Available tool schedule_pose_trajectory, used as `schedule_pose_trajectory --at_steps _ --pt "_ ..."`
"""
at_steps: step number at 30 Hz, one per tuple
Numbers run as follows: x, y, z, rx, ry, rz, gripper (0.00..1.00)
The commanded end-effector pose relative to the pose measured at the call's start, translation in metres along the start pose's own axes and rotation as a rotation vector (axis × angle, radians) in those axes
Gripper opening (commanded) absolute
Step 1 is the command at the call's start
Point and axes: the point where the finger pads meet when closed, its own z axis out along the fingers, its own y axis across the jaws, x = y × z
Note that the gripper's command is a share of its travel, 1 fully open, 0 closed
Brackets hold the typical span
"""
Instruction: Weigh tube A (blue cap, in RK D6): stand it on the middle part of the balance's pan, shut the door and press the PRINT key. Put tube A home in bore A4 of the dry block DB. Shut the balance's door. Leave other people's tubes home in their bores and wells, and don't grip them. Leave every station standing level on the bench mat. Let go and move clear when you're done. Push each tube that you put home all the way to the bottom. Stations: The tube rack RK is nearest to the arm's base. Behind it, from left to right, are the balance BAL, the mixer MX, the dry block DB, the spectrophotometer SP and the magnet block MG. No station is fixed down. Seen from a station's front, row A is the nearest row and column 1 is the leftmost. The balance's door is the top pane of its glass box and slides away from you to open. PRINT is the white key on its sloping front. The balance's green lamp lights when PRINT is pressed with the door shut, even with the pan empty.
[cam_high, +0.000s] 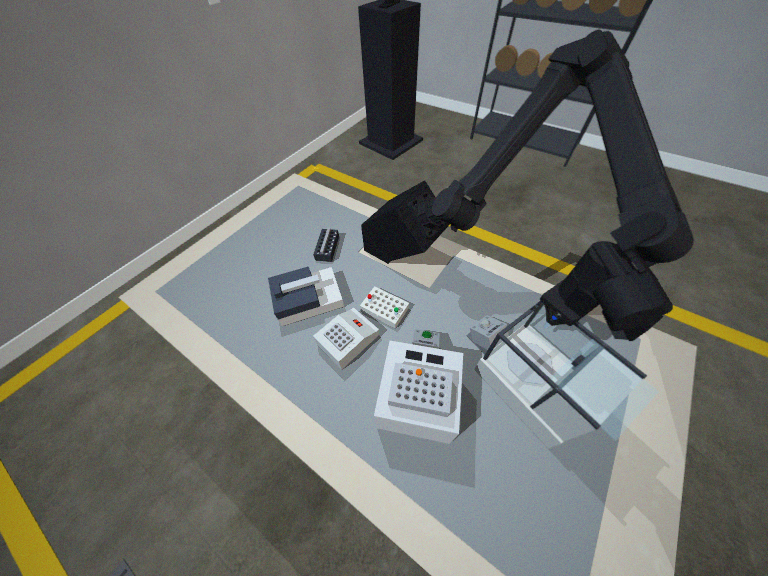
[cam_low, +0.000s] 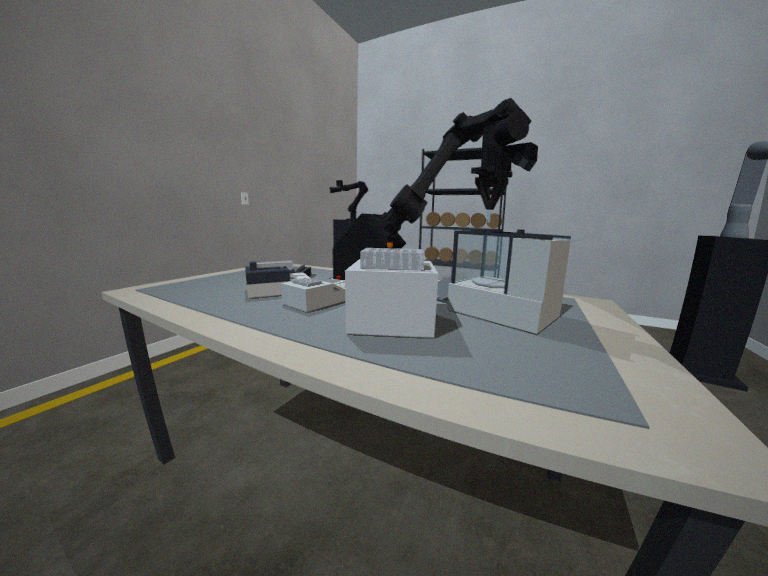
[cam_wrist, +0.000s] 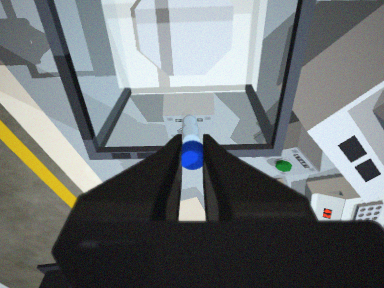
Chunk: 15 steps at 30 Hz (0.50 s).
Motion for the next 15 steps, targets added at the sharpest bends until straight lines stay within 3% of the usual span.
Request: schedule_pose_trajectory --at_steps 1,5,7,11,15 --pt "-0.048 0.013 -0.01 0.017 -0.042 -0.061 0.09" --pt "-0.056 0.017 -0.01 0.017 -0.043 -0.061 0.09" --pt "-0.034 0.005 0.003 0.017 -0.01 -0.014 0.09" --pt "-0.038 0.012 -0.009 0.025 -0.037 -0.033 0.09" --pt "-0.03 0.012 -0.007 0.02 -0.029 -0.033 0.09"
